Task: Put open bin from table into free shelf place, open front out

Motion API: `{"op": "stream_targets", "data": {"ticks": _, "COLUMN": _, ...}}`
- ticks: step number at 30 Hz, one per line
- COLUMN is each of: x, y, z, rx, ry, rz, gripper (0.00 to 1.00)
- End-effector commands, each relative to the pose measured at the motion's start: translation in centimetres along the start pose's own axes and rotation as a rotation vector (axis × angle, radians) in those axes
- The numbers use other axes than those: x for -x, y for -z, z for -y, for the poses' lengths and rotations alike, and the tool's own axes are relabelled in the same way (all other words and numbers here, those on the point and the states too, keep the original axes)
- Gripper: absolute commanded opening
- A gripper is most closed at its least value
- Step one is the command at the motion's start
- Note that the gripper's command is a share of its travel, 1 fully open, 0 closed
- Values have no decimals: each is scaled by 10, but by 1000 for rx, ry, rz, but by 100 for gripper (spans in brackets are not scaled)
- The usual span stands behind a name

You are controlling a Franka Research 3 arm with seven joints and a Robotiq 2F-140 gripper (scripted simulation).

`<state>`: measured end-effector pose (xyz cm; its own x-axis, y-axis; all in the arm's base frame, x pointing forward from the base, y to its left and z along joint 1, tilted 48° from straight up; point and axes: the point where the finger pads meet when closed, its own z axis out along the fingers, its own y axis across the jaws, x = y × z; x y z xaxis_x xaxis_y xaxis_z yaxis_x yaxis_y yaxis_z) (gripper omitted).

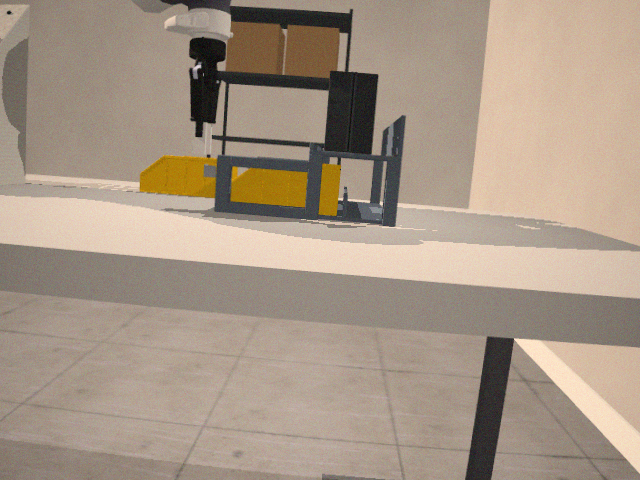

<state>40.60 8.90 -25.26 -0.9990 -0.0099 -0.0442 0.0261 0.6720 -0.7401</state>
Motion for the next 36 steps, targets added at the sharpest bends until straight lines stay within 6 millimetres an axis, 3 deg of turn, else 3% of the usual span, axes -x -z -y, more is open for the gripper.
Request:
{"op": "stream_targets", "data": {"ticks": 1, "x": -1, "y": -4, "z": -2, "rx": 4, "ry": -4, "rz": -1, "gripper": 15}}
{"op": "stream_targets", "data": {"ticks": 36, "x": -1, "y": -37, "z": -2, "rx": 4, "ry": -4, "rz": -1, "gripper": 15}}
